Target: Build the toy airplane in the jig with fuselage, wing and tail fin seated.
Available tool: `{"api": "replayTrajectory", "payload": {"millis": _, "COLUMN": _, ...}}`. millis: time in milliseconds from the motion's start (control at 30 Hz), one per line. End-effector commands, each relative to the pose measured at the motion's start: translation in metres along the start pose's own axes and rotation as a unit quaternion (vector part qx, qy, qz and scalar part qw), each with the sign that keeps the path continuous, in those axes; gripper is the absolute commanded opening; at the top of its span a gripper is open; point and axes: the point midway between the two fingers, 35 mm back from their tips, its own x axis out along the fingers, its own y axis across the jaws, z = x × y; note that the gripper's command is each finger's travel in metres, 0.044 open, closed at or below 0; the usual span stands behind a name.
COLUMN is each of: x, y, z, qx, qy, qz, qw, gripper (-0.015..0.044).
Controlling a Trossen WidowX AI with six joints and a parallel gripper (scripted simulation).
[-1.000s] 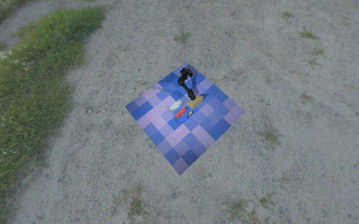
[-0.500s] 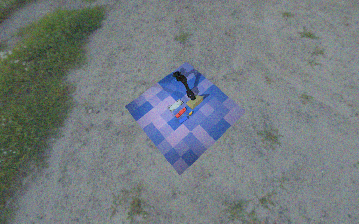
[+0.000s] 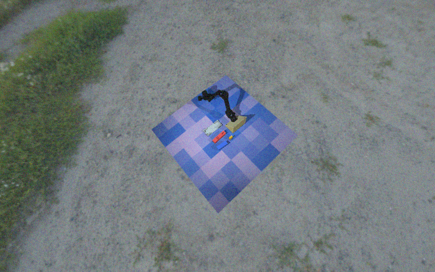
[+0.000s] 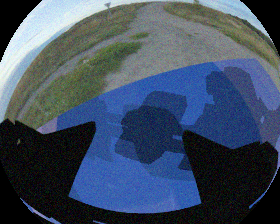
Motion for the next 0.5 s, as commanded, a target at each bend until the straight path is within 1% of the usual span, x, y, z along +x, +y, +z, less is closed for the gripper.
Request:
{"api": "replayTrajectory", "payload": {"millis": 0, "x": -0.004, "y": 0.037, "z": -0.012, "qx": -0.014, "qy": 0.031, "qz": 0.044, "qw": 0.998, "gripper": 0.0440}}
{"api": "replayTrajectory", "payload": {"millis": 133, "x": -0.024, "y": 0.079, "z": -0.034, "qx": -0.009, "qy": 0.073, "qz": 0.109, "qw": 0.991, "gripper": 0.0440}}
{"api": "replayTrajectory", "payload": {"millis": 333, "x": -0.052, "y": 0.135, "z": -0.084, "qx": -0.008, "qy": 0.164, "qz": 0.169, "qw": 0.972, "gripper": 0.0440}}
{"api": "replayTrajectory", "payload": {"millis": 400, "x": -0.057, "y": 0.143, "z": -0.090, "qx": 0.016, "qy": 0.171, "qz": 0.176, "qw": 0.969, "gripper": 0.0440}}
{"api": "replayTrajectory", "payload": {"millis": 467, "x": -0.070, "y": 0.158, "z": -0.108, "qx": 0.024, "qy": 0.197, "qz": 0.190, "qw": 0.961, "gripper": 0.0440}}
